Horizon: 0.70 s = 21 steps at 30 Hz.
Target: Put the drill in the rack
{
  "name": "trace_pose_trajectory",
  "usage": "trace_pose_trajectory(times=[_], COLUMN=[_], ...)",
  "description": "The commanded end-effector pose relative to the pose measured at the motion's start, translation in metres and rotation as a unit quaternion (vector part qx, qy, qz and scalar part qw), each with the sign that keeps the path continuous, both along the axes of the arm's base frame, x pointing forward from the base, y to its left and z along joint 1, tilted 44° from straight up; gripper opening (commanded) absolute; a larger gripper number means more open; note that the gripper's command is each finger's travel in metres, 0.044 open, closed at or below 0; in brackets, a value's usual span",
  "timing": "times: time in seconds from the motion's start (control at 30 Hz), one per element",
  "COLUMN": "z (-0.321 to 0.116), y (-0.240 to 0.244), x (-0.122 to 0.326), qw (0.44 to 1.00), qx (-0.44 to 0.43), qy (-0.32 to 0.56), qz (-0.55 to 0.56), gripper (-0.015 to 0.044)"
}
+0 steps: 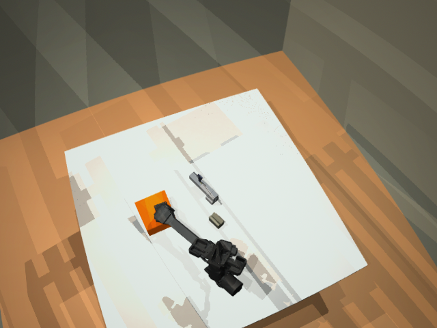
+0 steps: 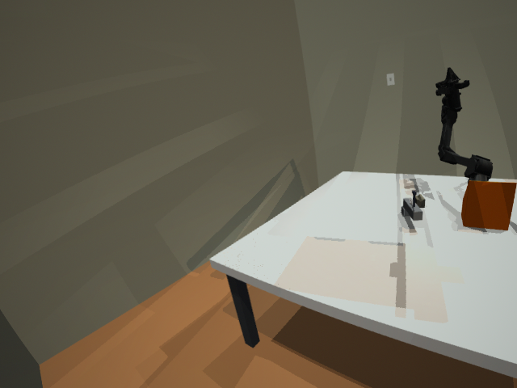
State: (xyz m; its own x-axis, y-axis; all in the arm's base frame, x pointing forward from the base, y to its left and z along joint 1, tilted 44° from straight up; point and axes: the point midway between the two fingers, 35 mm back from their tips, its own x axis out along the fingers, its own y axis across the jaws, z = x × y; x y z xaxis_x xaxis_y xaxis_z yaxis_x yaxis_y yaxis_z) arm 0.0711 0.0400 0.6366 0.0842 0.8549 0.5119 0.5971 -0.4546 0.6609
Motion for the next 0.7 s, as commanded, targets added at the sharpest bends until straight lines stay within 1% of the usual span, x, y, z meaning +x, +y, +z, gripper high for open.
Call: trace_pose_trajectory(times=[0.0,0.07,0.13,0.3,0.47,0.57,0.67], z=[-0.016,-0.026,-0.041,-0.079,-0.101,-0.123,-0.14], y=[0.045,0.061,0.093,0.156,0.192,0.218,0.234], x=[-0.03,-0.046,-0.057,-0.066,-0.057,-0.047,-0.039], qw=[0.995,0.989,0.977,0.935,0.908,0.88,0.858], qx=[-0.064,-0.084,-0.132,-0.233,-0.287,-0.335,-0.368], qy=[-0.071,-0.116,-0.16,-0.24,-0.263,-0.286,-0.304], qz=[-0.032,-0.025,-0.056,-0.116,-0.154,-0.178,-0.191], gripper=[0.0,0.0,0.0,0.0,0.0,0.0,0.0])
